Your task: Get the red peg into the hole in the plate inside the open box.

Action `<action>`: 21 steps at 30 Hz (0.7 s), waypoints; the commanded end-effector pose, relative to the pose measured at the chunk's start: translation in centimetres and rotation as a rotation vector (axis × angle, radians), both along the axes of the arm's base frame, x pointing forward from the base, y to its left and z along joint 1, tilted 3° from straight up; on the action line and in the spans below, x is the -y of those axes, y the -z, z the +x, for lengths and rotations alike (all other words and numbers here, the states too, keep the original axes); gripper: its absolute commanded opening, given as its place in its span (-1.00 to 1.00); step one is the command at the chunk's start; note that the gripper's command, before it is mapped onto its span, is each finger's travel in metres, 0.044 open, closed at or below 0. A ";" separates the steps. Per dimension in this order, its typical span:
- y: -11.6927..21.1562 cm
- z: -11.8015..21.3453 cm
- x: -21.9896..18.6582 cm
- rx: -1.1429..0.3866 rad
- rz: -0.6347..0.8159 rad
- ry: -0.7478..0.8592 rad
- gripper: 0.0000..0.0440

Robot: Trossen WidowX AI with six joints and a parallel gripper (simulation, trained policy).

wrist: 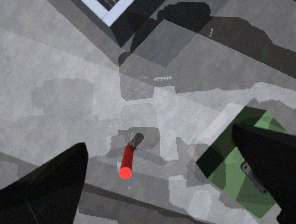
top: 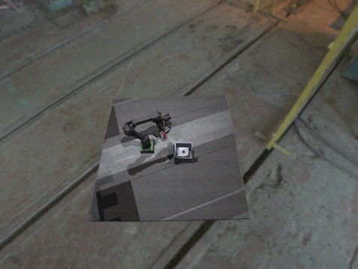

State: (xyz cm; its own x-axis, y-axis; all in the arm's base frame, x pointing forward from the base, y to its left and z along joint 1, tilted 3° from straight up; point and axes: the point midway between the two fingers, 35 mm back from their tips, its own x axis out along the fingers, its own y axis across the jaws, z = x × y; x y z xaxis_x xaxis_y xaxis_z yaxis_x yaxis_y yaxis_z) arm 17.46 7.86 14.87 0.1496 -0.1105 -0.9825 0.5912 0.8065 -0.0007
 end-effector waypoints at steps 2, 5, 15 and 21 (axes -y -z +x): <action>2.5 -1.2 -1.1 -0.059 -0.003 0.080 1.00; 4.1 -1.7 -1.7 -0.081 -0.003 0.127 1.00; 8.9 -2.2 -3.5 -0.094 0.031 0.219 1.00; 11.8 -2.1 -4.4 -0.074 0.078 0.244 1.00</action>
State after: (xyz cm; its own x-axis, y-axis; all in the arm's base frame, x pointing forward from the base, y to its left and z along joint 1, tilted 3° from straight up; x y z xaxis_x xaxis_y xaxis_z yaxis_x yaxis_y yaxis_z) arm 15.59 11.95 4.34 0.0548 -0.0741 -0.9957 0.7613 0.6484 -0.0064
